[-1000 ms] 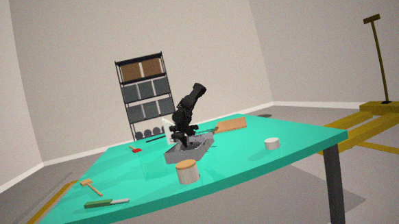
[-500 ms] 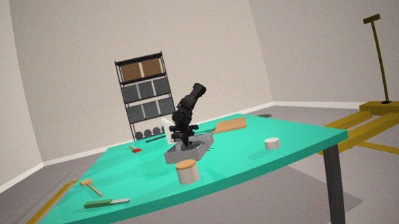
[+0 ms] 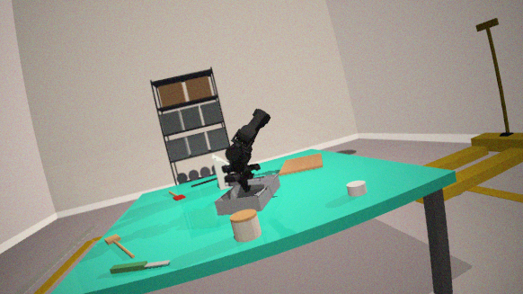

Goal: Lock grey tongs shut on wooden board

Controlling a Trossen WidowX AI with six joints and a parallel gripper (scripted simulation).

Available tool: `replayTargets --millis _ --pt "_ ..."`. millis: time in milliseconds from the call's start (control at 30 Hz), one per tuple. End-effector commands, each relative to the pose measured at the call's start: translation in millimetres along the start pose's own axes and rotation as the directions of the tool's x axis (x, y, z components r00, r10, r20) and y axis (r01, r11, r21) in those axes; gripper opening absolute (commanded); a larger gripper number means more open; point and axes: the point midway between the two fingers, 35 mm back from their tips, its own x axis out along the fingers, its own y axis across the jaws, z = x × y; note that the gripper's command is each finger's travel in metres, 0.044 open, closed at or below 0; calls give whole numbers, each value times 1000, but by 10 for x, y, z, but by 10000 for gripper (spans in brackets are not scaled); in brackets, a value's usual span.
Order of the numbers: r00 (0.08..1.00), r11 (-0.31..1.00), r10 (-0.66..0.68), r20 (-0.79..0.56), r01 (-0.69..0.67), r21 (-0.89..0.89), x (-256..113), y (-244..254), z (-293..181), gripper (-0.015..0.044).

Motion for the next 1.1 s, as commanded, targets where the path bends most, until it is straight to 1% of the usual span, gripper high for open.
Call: replayTargets --millis 0,100,167,267,433,500,867,900,1067 --pt "1000 1000 4 1 -4 -3 -8 8 -2 -25" --pt "1000 1000 4 1 -4 -3 -8 8 -2 -103" --pt "1000 1000 5 2 -5 -3 -73 22 -8 -150" --pt "1000 1000 7 4 -7 -1 -331 59 -23 -150" --pt "1000 1000 5 5 -5 5 -1048 43 -10 -150" --pt "1000 1000 3 3 -3 6 -1243 9 5 -150" --pt "1000 1000 2 3 -2 6 -1267 4 7 -150" --pt "1000 1000 -6 3 6 12 -1226 -11 4 -150" --pt "1000 999 0 8 1 -49 -1236 -180 -156 -150"
